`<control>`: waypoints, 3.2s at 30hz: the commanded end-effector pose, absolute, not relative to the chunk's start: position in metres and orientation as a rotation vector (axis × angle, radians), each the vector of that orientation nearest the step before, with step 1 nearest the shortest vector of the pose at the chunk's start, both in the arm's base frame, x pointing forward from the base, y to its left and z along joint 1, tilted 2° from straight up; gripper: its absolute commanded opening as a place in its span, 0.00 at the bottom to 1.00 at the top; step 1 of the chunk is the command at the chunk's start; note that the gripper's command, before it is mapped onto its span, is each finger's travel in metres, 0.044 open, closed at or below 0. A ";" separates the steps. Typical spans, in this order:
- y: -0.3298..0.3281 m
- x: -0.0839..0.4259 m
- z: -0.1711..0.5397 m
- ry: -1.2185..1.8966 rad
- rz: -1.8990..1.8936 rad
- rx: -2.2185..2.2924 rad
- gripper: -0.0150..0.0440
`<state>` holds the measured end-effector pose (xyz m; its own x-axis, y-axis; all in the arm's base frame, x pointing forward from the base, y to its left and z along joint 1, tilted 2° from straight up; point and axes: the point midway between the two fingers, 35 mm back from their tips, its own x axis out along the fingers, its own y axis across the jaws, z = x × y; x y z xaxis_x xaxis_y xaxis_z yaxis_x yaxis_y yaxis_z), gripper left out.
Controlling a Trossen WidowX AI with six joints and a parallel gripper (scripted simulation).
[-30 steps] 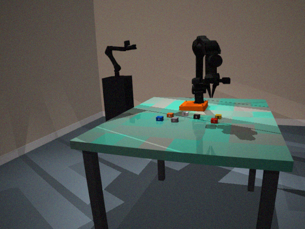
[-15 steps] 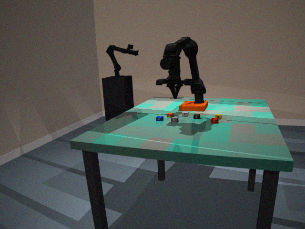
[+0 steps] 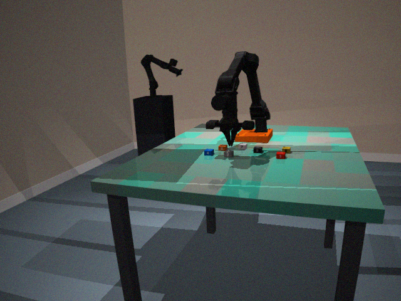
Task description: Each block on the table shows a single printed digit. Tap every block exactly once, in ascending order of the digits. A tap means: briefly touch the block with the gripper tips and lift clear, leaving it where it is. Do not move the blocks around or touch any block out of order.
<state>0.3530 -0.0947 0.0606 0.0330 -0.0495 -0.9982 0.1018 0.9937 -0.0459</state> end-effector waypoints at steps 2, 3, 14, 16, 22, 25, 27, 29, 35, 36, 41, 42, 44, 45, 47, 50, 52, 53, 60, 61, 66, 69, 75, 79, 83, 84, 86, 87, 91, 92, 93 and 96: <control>-0.095 0.354 0.055 1.529 -0.112 0.040 0.29; -0.095 0.354 0.053 1.529 -0.112 0.040 0.29; -0.096 0.354 0.036 1.529 -0.112 0.040 0.29; -0.096 0.354 0.033 1.529 -0.112 0.040 0.29; -0.096 0.354 0.032 1.529 -0.112 0.040 0.29; -0.096 0.354 0.032 1.529 -0.112 0.040 0.29; -0.096 0.355 0.048 1.524 -0.115 0.040 0.29; -0.094 0.353 0.062 1.529 -0.112 0.040 0.29; -0.094 0.355 0.086 1.529 -0.112 0.040 0.29; -0.093 0.354 0.102 1.529 -0.112 0.040 0.29; -0.091 0.350 0.143 1.529 -0.112 0.040 0.29; -0.091 0.350 0.143 1.529 -0.112 0.040 0.29; -0.093 0.350 0.143 1.529 -0.112 0.040 0.29; -0.102 0.350 0.143 1.529 -0.113 0.039 0.29; -0.134 0.346 0.145 1.529 -0.115 0.037 0.29; -0.175 0.338 0.147 1.529 -0.118 0.034 0.29; -0.178 0.337 0.147 1.529 -0.118 0.034 0.29; -0.178 0.337 0.147 1.529 -0.118 0.034 0.29; -0.181 0.340 0.114 1.529 -0.118 0.034 0.29; -0.182 0.341 0.099 1.529 -0.118 0.034 0.29; -0.183 0.340 0.066 1.530 -0.118 0.034 0.29; -0.183 0.340 0.066 1.530 -0.118 0.034 0.29; -0.183 0.340 0.058 1.530 -0.118 0.034 0.29; -0.184 0.340 0.051 1.530 -0.118 0.034 0.29; -0.184 0.341 0.045 1.530 -0.118 0.034 0.29; -0.184 0.341 0.043 1.530 -0.118 0.034 0.29; -0.184 0.341 0.040 1.530 -0.118 0.034 0.29; -0.184 0.341 0.038 1.530 -0.118 0.034 0.29; -0.184 0.341 0.036 1.530 -0.118 0.034 0.29; -0.184 0.341 0.036 1.530 -0.118 0.034 0.29; -0.184 0.341 0.036 1.530 -0.118 0.034 0.29; -0.184 0.341 0.036 1.530 -0.118 0.034 0.29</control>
<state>0.3417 -0.1852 0.0399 0.0440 -0.0615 -0.9971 0.1025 0.9931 -0.0567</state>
